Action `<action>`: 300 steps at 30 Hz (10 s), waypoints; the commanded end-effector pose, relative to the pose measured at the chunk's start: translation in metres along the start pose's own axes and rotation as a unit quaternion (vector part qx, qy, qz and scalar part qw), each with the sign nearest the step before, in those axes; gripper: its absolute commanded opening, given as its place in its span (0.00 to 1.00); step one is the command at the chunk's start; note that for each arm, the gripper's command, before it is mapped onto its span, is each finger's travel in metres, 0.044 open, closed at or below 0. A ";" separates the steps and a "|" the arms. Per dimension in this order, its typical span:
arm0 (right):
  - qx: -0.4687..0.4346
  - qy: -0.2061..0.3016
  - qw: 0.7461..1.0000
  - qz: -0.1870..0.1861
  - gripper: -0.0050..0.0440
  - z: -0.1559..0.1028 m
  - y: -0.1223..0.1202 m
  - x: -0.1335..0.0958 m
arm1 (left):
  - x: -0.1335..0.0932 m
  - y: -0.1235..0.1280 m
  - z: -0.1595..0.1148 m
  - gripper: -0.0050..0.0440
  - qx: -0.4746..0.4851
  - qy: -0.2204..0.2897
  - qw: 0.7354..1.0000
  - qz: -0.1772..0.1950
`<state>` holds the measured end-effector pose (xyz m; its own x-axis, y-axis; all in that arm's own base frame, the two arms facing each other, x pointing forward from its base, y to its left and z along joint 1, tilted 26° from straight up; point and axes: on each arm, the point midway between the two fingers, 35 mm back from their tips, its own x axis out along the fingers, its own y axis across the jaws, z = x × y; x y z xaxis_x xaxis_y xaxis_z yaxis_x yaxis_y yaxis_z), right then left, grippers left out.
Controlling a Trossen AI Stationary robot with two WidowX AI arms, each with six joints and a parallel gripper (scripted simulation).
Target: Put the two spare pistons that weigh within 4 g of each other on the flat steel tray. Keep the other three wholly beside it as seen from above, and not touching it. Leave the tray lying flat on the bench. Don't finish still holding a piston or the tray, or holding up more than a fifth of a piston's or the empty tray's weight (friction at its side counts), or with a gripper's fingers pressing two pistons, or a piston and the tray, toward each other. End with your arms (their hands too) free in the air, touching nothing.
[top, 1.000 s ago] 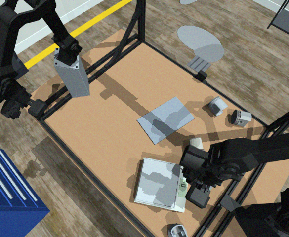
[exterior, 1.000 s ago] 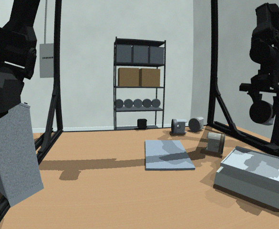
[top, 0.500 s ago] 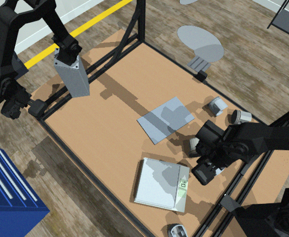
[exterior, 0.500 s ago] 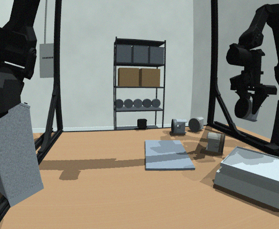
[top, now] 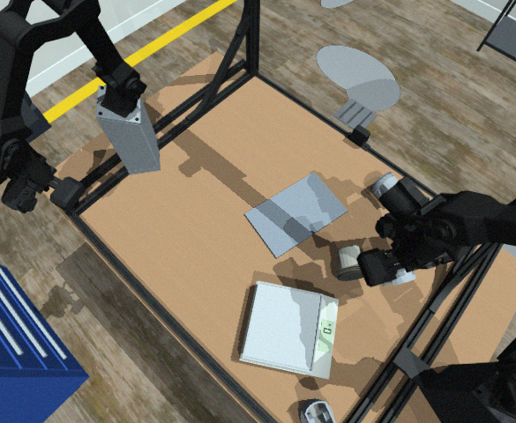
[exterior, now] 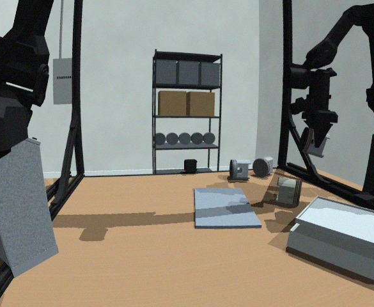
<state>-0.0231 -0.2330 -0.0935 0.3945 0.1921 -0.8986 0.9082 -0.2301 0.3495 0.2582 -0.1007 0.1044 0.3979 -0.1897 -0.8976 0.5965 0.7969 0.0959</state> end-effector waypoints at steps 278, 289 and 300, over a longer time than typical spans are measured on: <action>0.000 0.001 1.000 0.001 1.00 0.000 0.000 0.000 | 0.000 -0.133 0.098 0.87 0.068 -0.004 0.998 -0.003; 0.000 0.001 1.000 0.001 1.00 0.000 0.000 0.000 | 0.007 -0.094 0.091 0.87 -0.016 0.019 1.000 -0.001; 0.000 0.001 1.000 0.001 1.00 0.000 0.000 0.000 | 0.016 -0.042 0.074 0.87 -0.067 0.029 0.997 -0.001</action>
<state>-0.0231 -0.2330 -0.0935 0.3946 0.1921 -0.8985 0.9082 -0.2300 0.3497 0.2877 -0.1941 0.1203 0.3572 -0.1607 -0.9201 0.5235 0.8503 0.0548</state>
